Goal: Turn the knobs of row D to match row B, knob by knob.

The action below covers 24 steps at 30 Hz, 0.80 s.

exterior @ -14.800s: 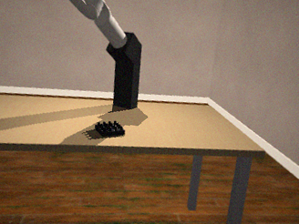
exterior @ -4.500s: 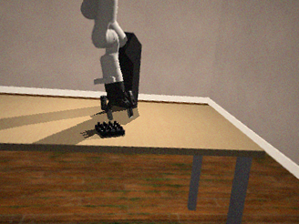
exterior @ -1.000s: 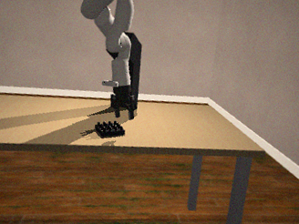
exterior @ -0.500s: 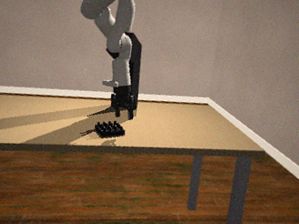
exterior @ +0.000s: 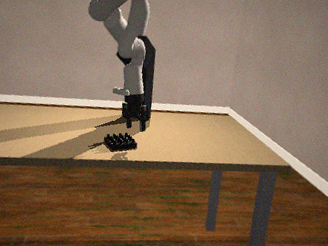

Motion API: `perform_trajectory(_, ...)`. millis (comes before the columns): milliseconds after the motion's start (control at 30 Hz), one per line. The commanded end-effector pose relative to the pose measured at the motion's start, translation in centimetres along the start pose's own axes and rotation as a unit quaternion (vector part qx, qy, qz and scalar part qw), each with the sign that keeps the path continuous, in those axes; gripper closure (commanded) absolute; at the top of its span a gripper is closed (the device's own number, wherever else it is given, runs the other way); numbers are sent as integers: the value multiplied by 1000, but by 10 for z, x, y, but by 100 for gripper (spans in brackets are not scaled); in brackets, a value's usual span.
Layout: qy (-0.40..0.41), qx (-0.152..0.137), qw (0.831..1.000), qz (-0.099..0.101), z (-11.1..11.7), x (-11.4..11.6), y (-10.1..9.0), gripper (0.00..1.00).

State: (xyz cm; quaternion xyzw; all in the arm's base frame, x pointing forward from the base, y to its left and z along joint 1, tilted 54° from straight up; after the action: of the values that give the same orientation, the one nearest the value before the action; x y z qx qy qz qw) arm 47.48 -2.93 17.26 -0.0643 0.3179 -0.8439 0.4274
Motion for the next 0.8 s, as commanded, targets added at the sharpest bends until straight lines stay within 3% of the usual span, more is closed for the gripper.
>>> perform_trajectory(0, 7, 1, 1000, -4, -4, 3, 0, 0)
perform_trajectory(767, 31, 4, 999, -18, -14, 14, 2, 0)
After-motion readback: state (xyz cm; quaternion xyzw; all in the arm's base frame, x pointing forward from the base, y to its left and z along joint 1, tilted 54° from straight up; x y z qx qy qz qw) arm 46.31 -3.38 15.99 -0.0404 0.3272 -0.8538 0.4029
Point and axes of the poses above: the point where the finger pads meet when closed, its own y axis out along the fingers, its own x axis across the jaws, z = x × y, the point moved 9 cm from there along -y, back along the fingers, and after that the axes turned 12 degrees about -y, right-handed, at the moved point
